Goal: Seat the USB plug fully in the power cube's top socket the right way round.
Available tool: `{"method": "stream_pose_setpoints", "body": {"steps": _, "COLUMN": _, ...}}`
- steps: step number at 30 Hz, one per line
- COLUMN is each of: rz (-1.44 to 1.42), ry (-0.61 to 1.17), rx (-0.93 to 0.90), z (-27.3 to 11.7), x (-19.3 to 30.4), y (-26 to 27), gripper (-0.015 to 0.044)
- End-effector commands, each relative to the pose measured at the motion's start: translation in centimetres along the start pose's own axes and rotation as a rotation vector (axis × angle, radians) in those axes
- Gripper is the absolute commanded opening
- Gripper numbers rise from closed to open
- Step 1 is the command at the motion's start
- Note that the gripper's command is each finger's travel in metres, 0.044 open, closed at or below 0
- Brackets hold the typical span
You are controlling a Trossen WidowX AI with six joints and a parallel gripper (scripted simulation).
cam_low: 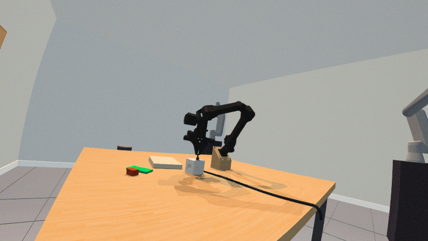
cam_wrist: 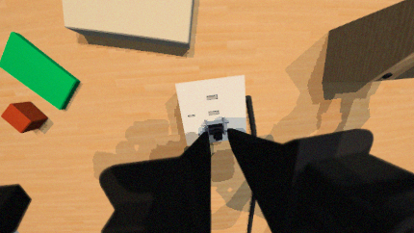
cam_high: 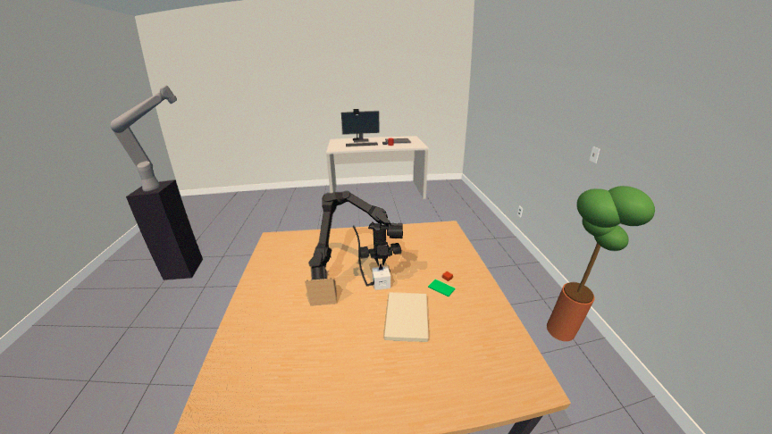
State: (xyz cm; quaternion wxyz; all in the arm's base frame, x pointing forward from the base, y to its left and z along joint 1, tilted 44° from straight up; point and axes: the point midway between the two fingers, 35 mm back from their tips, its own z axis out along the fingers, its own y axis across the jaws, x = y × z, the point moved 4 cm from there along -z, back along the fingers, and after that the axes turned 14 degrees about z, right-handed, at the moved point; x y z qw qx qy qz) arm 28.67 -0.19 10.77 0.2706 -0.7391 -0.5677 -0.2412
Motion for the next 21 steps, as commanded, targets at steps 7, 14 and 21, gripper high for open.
{"method": "stream_pose_setpoints", "body": {"steps": 7, "rz": 0.0, "ry": 0.0, "rx": 0.0, "z": 0.0, "x": 0.0, "y": 0.0, "gripper": 0.0095}}
{"method": "stream_pose_setpoints", "body": {"steps": 14, "rz": 0.0, "ry": 0.0, "rx": 0.0, "z": -0.4, "x": 0.0, "y": 0.0, "gripper": 0.0095}}
{"method": "stream_pose_setpoints", "body": {"steps": 21, "rz": 0.0, "ry": 0.0, "rx": 0.0, "z": -1.1, "x": 0.0, "y": 0.0, "gripper": 0.0095}}
